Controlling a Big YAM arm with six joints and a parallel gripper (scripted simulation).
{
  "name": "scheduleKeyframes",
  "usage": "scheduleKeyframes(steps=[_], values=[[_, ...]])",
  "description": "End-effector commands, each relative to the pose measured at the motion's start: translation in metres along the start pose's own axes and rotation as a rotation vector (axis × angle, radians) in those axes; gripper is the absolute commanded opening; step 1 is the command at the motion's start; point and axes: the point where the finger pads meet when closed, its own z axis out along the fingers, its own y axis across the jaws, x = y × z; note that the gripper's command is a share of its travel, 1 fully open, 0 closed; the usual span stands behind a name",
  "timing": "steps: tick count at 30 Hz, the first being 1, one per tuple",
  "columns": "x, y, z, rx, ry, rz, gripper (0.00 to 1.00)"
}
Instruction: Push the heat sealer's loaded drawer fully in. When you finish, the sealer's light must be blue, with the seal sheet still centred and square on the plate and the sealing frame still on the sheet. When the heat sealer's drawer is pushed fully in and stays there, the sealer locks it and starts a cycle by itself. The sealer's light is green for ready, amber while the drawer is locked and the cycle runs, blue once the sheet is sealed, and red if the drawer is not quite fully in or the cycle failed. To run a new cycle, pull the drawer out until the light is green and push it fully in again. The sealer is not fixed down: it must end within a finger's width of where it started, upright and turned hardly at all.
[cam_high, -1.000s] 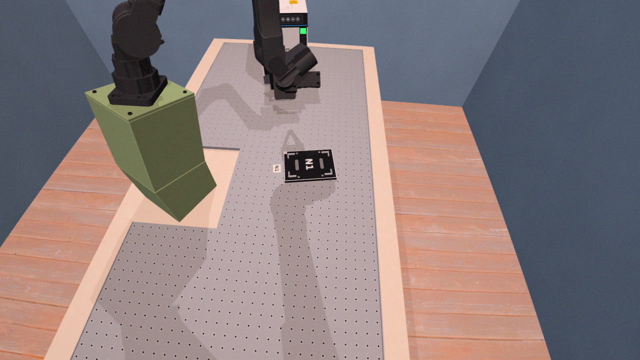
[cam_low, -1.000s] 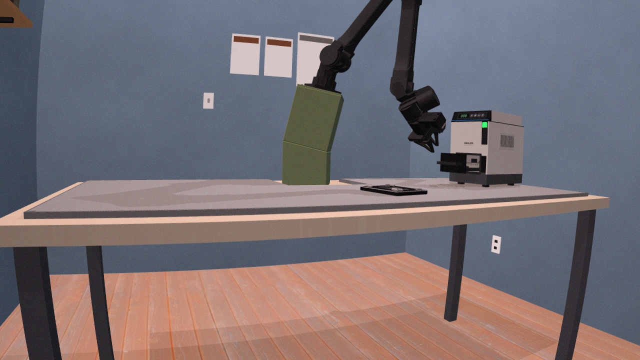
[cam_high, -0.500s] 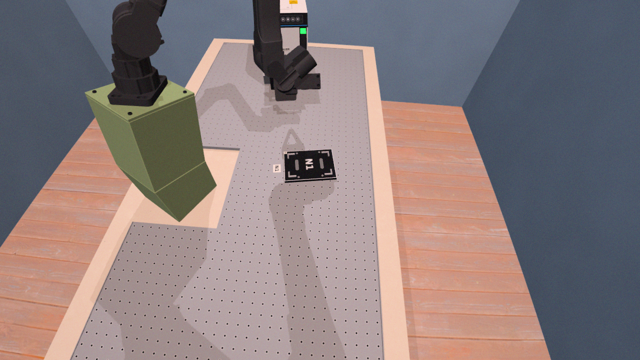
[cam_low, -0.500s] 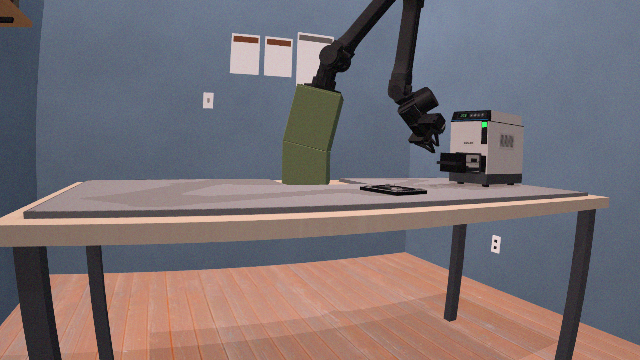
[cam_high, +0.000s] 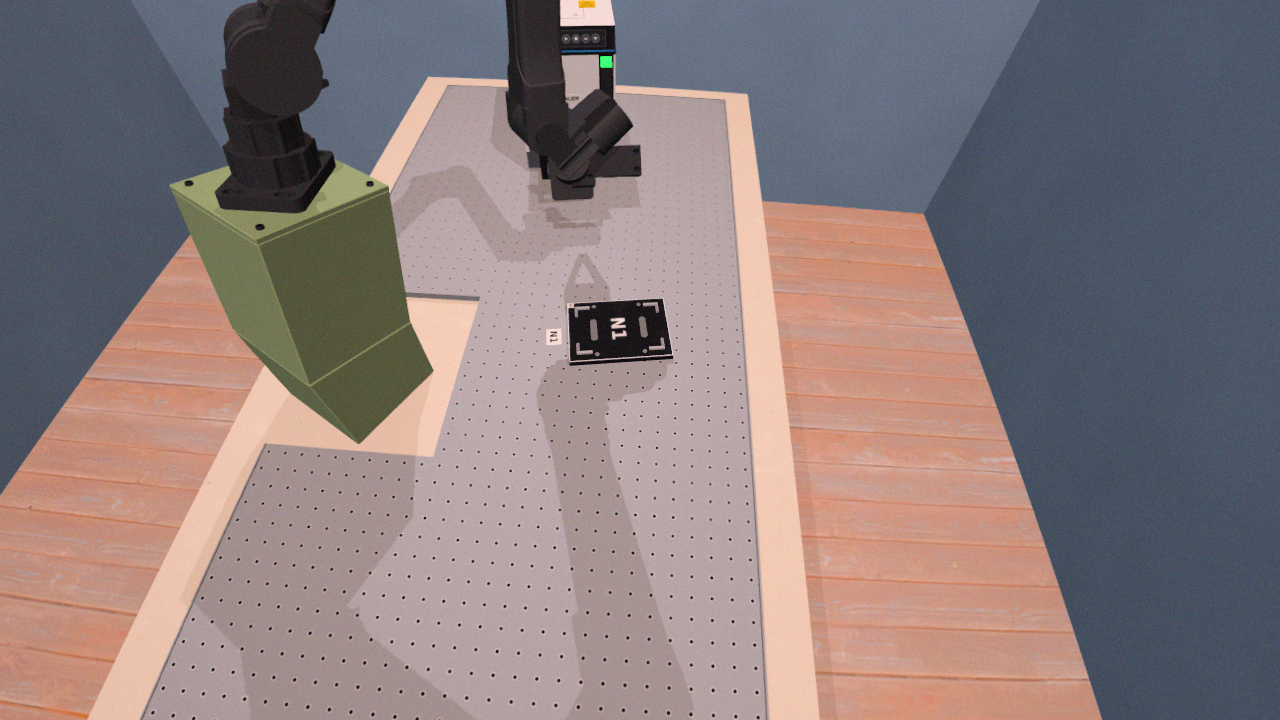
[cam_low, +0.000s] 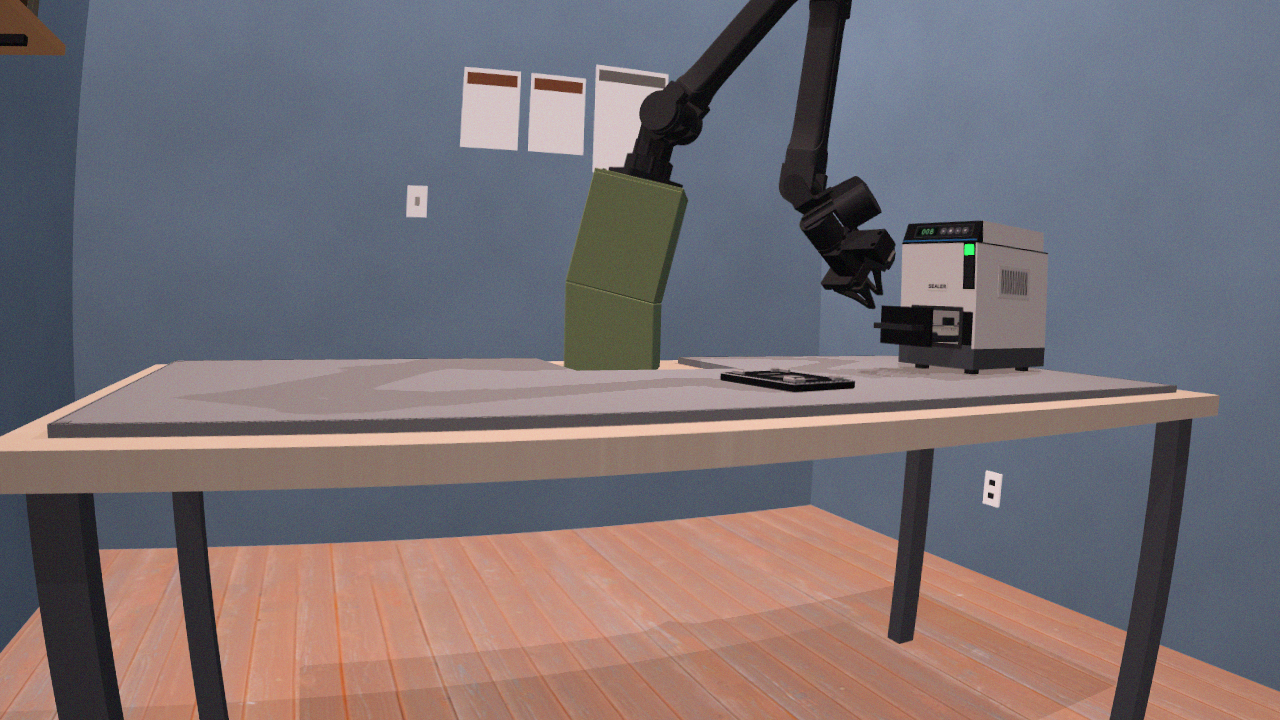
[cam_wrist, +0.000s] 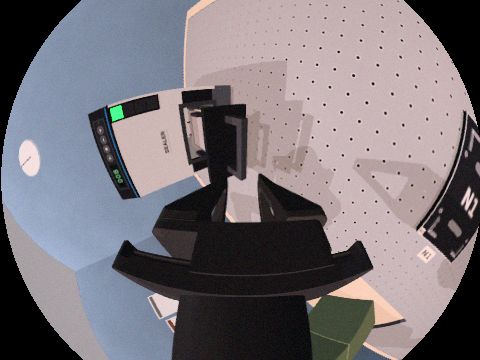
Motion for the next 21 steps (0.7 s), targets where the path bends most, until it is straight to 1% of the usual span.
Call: scheduleKeyframes(steps=[1, 2, 4, 16, 19, 21], values=[[0.003, -0.002, 0.007, 0.000, 0.007, 0.008, 0.30], [0.005, -0.004, 0.007, 0.005, 0.012, 0.018, 0.30], [0.003, -0.002, 0.009, -0.001, 0.007, 0.007, 0.30], [0.004, -0.003, 0.017, 0.000, 0.008, 0.009, 0.30], [0.005, -0.004, 0.016, 0.003, 0.010, 0.016, 0.30], [0.003, -0.002, 0.019, -0.001, 0.007, 0.007, 0.30]])
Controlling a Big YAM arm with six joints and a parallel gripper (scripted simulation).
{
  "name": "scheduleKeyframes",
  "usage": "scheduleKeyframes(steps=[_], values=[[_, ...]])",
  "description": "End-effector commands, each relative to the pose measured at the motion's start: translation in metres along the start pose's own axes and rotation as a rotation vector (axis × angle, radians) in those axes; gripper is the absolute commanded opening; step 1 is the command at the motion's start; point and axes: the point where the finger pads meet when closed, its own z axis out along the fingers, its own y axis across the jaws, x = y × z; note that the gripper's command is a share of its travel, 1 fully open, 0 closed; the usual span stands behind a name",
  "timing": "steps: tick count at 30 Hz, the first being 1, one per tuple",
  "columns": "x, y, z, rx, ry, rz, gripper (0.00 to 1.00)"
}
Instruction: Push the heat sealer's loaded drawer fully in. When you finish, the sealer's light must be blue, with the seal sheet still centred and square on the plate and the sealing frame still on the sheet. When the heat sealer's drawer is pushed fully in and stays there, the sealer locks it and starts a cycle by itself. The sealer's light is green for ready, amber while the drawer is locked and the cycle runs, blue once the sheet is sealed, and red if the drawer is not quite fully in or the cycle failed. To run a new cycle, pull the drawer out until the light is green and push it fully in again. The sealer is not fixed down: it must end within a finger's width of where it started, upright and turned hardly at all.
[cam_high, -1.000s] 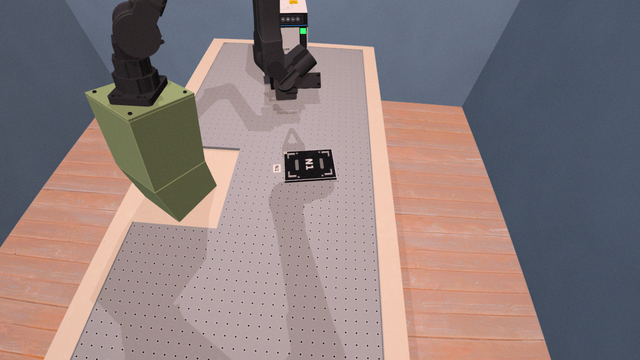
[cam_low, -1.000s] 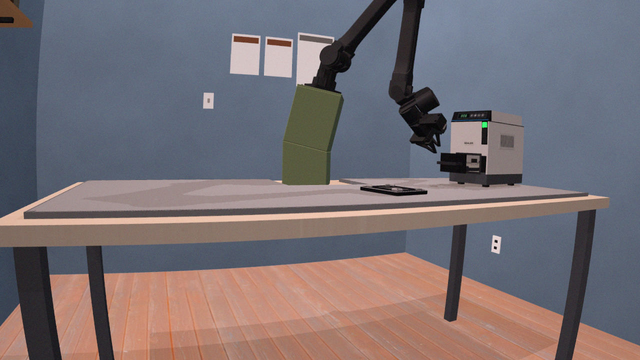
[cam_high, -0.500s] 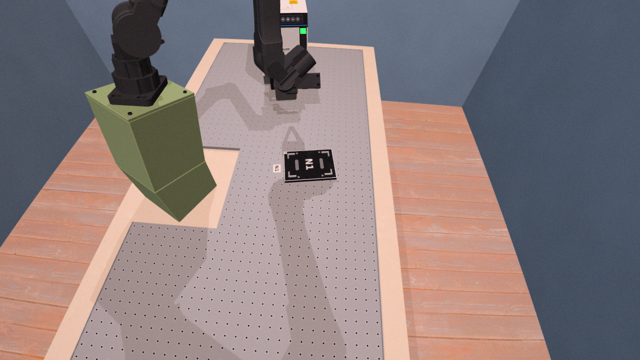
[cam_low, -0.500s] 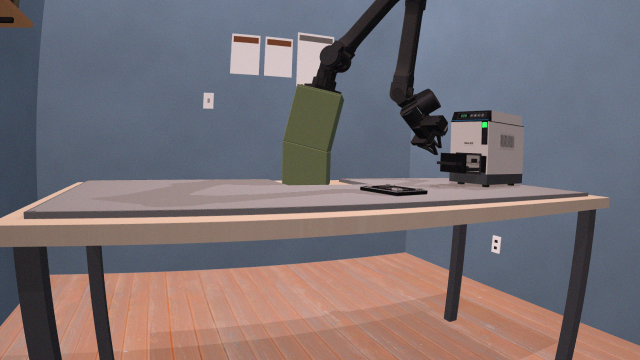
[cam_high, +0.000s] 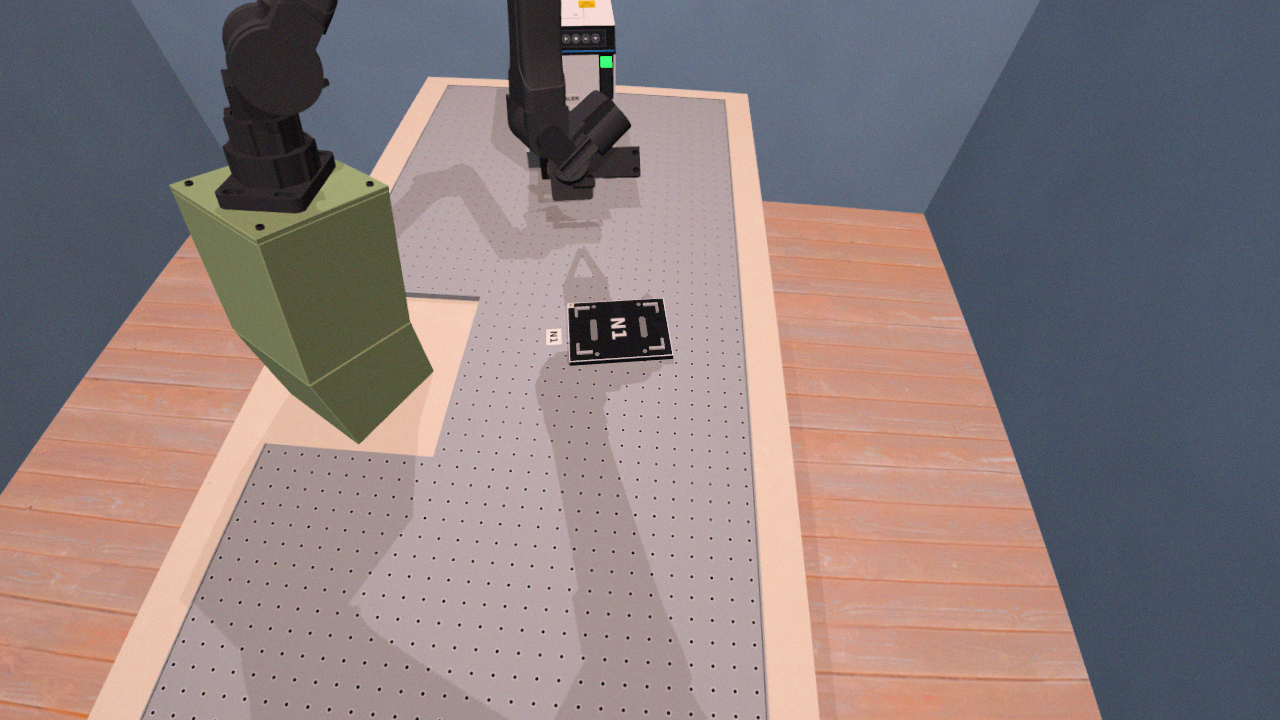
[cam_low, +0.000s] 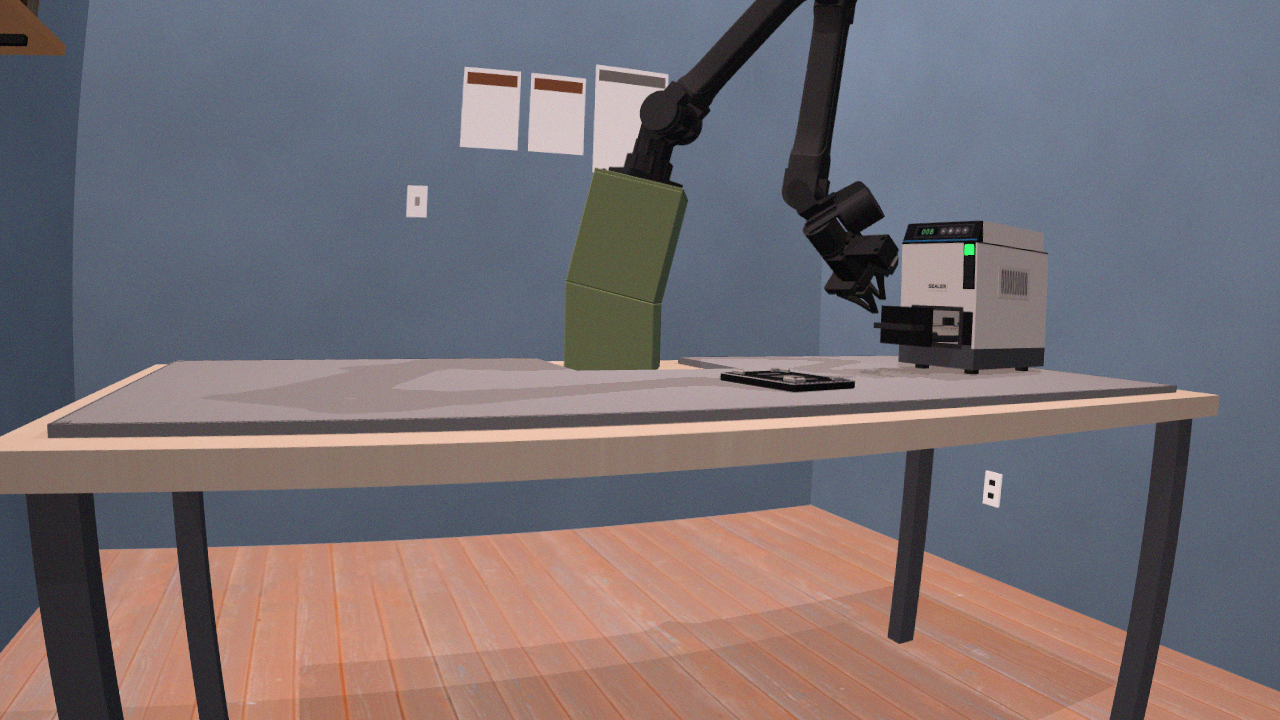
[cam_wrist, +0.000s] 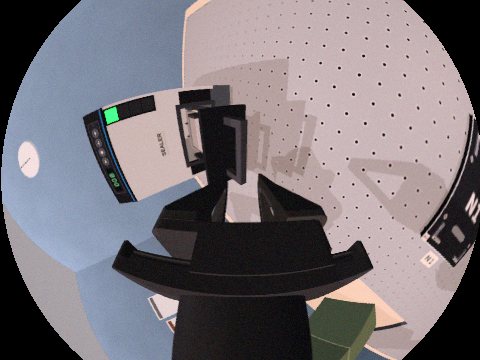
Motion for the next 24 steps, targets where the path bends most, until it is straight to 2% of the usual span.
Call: scheduleKeyframes(steps=[1, 24], values=[[0.003, -0.002, 0.008, -0.001, 0.007, 0.004, 0.30], [0.004, -0.002, 0.022, 0.000, 0.008, 0.006, 0.30]])
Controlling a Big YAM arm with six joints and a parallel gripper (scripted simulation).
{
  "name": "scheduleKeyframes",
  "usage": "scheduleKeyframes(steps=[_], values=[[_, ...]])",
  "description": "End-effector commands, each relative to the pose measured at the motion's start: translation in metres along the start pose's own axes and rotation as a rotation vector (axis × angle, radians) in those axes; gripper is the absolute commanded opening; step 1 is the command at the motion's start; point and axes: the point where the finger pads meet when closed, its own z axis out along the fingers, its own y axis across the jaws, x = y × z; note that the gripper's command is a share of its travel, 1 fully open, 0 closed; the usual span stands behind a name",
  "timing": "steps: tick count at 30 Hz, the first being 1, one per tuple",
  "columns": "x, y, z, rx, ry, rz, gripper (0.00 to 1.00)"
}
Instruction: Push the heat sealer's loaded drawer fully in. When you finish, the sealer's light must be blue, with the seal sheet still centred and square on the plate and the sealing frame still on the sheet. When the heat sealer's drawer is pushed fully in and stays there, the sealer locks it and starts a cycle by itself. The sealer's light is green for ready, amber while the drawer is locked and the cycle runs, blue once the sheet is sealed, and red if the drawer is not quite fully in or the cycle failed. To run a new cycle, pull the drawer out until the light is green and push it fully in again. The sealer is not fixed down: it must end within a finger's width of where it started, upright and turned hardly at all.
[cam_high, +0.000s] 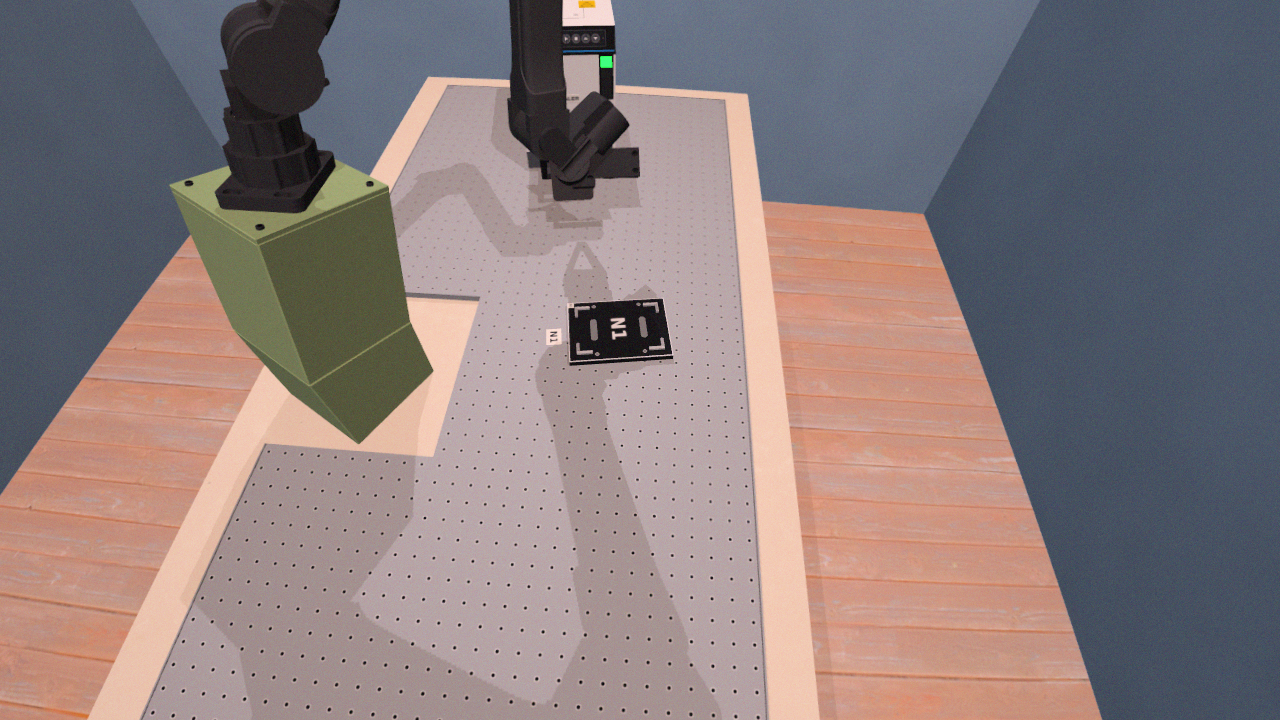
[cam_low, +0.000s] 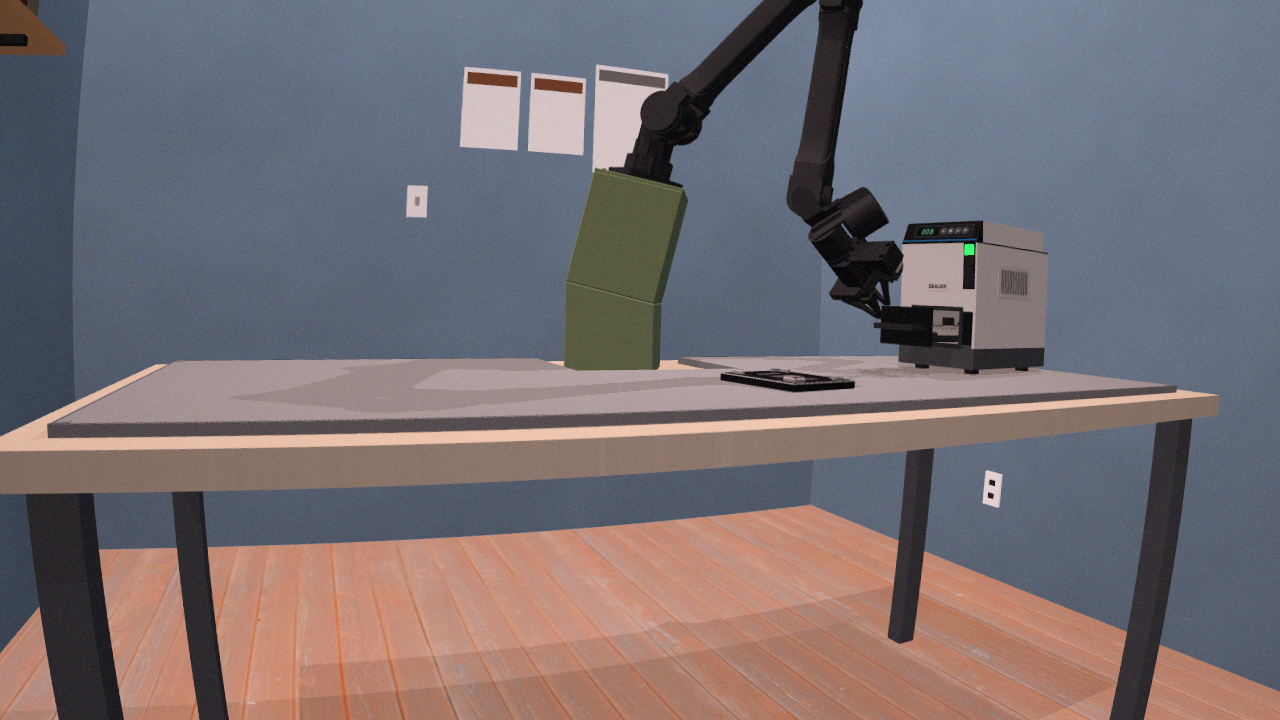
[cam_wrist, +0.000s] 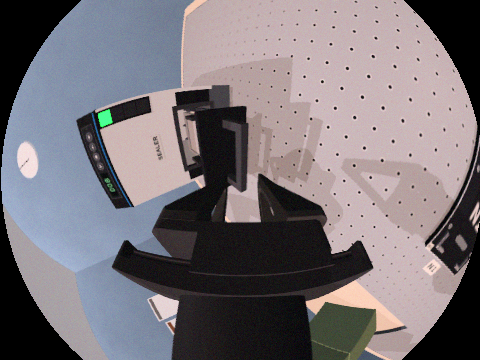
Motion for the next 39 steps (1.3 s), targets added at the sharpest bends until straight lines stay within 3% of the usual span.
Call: scheduleKeyframes(steps=[1, 39], values=[[0.005, -0.003, 0.008, 0.001, 0.009, 0.009, 0.30], [0.005, -0.002, 0.031, -0.001, 0.007, 0.007, 0.30]])
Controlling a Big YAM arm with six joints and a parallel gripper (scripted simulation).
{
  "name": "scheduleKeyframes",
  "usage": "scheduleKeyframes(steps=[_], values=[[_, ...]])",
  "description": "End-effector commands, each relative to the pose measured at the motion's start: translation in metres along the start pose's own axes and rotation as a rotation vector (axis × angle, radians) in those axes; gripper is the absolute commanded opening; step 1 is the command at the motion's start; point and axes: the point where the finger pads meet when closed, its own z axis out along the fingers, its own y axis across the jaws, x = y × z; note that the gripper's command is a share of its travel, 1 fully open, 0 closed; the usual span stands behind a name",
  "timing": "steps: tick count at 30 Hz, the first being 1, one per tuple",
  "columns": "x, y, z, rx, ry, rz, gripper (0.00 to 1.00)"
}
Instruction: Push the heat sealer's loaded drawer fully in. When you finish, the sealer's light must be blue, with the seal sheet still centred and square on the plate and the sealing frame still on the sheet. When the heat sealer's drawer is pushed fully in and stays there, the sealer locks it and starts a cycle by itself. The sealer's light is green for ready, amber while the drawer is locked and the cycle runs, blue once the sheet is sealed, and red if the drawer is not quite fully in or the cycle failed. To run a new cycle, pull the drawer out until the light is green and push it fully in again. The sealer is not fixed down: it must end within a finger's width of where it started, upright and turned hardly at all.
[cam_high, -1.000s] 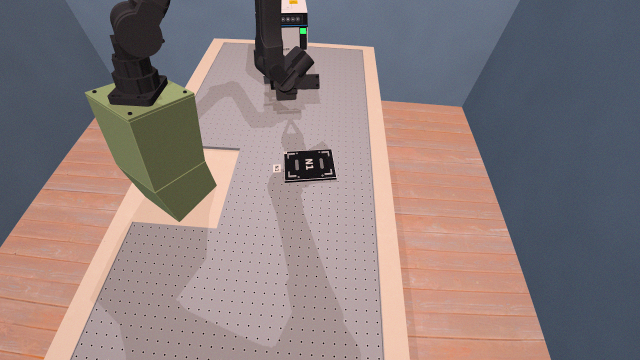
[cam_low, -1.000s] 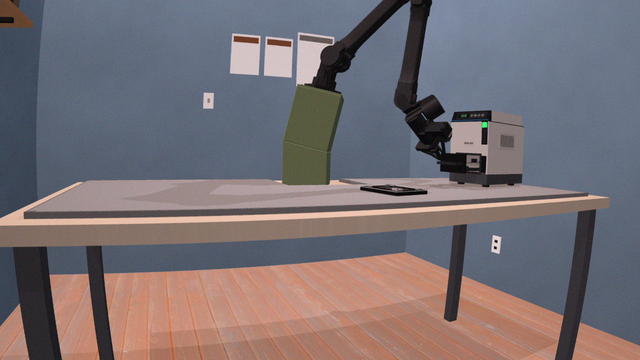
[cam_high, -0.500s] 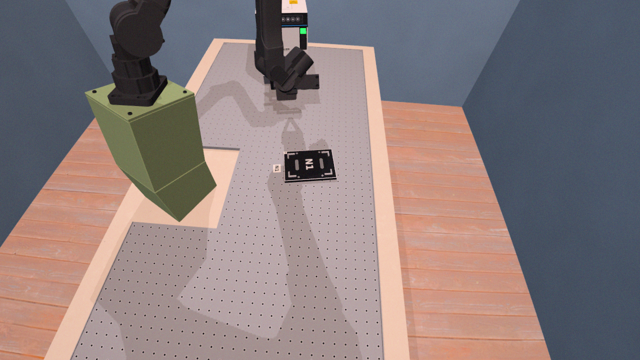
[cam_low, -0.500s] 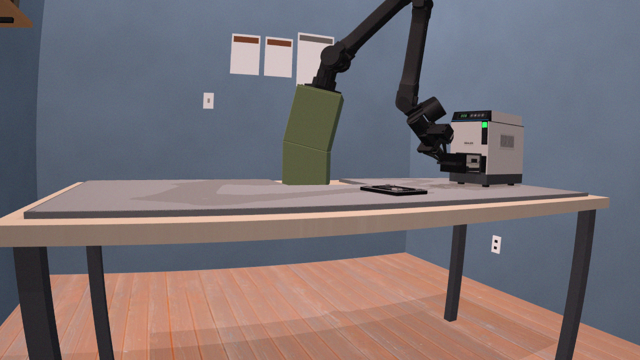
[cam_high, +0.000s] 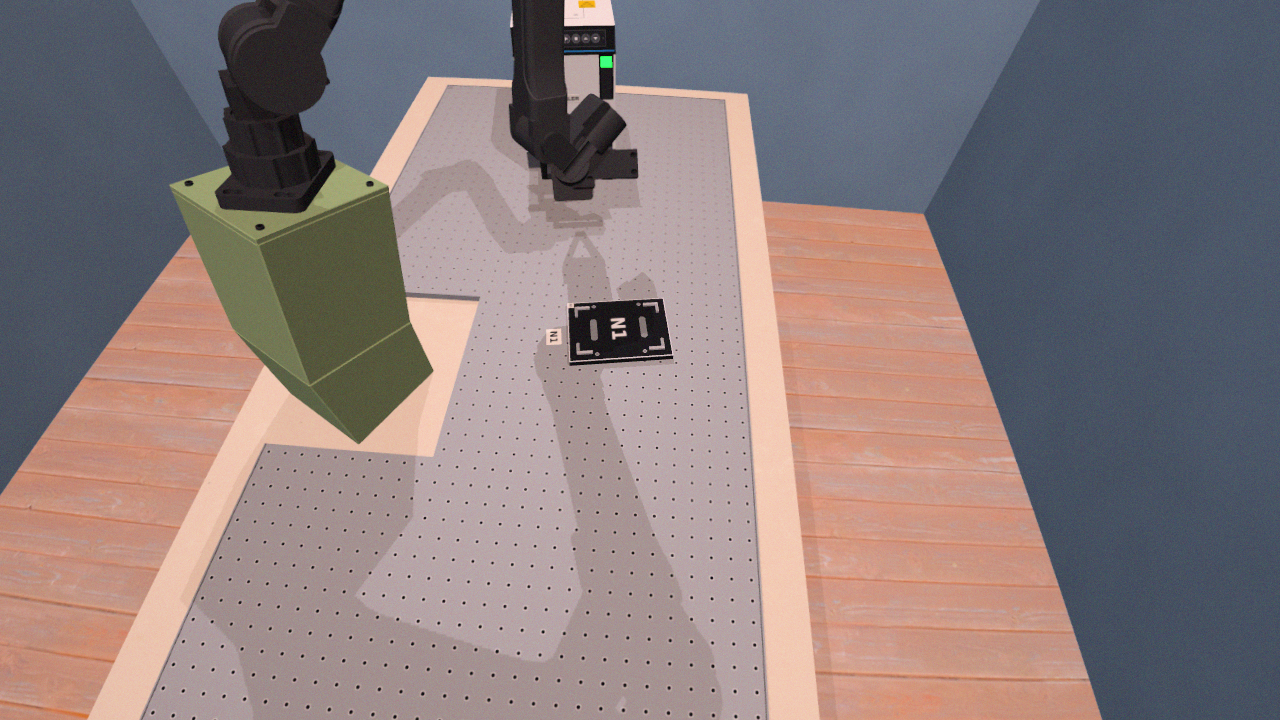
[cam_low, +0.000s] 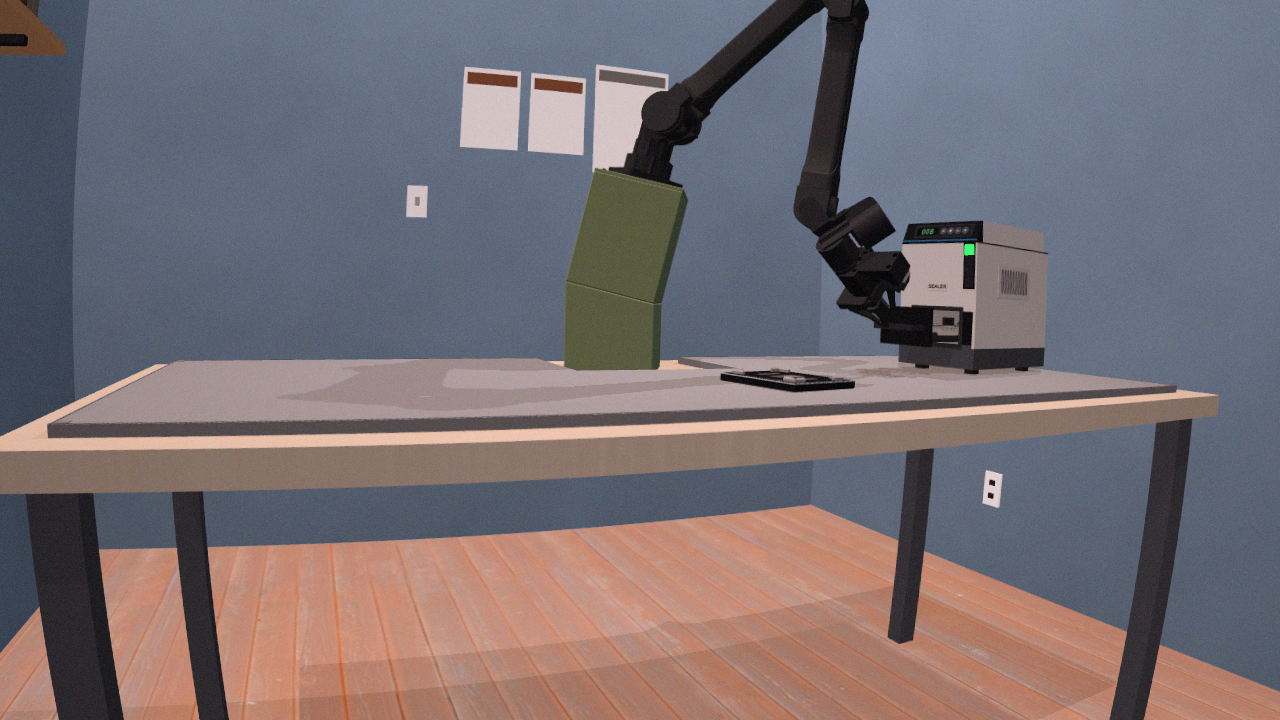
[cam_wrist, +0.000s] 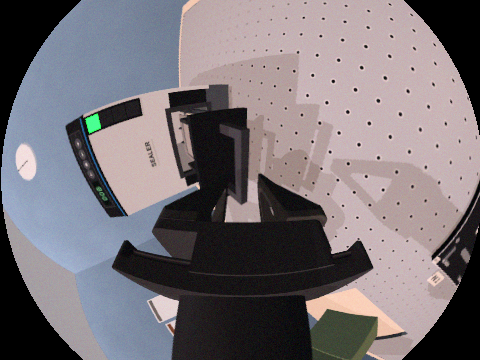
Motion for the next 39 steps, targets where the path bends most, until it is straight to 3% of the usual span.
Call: scheduleKeyframes(steps=[1, 34, 39], values=[[0.004, -0.003, 0.007, -0.001, 0.006, 0.006, 0.30], [0.005, -0.003, 0.027, -0.001, 0.007, 0.007, 0.30], [0.006, -0.009, 0.023, 0.013, 0.010, 0.025, 0.30]])
